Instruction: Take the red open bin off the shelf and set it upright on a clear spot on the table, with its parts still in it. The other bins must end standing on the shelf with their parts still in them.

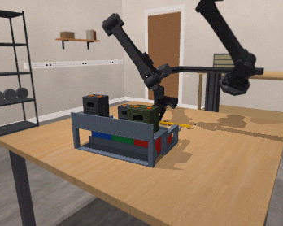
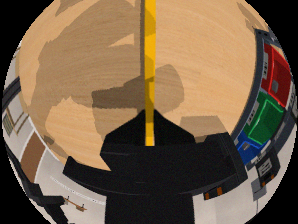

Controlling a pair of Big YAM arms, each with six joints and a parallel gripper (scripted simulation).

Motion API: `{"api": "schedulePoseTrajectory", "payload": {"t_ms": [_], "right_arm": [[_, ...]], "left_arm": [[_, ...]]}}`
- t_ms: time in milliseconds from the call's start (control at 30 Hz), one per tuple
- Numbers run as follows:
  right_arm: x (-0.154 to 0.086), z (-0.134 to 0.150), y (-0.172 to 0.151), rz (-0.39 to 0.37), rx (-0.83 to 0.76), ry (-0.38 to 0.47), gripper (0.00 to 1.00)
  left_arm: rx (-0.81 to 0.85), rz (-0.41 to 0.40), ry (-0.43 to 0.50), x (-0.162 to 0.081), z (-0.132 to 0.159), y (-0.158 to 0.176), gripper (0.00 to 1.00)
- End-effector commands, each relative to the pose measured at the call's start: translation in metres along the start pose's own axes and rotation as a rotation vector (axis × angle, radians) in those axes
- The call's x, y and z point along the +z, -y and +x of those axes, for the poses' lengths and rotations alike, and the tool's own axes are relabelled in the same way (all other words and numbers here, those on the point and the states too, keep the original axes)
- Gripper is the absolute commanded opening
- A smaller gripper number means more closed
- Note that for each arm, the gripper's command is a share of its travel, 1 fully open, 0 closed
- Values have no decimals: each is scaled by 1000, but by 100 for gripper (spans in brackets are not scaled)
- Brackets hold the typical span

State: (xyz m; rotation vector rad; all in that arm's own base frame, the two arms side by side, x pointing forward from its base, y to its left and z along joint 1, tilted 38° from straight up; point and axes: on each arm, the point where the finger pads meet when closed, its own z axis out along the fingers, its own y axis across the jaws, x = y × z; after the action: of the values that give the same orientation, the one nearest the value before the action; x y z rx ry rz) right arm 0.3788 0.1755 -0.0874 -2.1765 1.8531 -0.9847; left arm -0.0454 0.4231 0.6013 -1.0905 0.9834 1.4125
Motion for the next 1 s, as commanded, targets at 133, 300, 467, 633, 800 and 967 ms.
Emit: {"api": "schedulePoseTrajectory", "payload": {"t_ms": [133,300,467,633,800,967], "right_arm": [[-1,-13,7,29,-18,25,0],[-3,-7,17,43,6,27,0],[-2,-11,12,39,-4,29,0],[-1,-11,12,38,-2,28,0],[1,-7,10,30,-1,23,0],[3,-5,6,22,-5,20,0]], "left_arm": [[-5,-8,51,-4,-40,-5,100],[-5,-8,51,-4,-40,-5,100],[-5,-8,51,-4,-40,-5,100],[-5,-8,51,-4,-40,-5,100],[-5,-8,51,-4,-40,-5,100],[-5,-8,51,-4,-40,-5,100]]}}
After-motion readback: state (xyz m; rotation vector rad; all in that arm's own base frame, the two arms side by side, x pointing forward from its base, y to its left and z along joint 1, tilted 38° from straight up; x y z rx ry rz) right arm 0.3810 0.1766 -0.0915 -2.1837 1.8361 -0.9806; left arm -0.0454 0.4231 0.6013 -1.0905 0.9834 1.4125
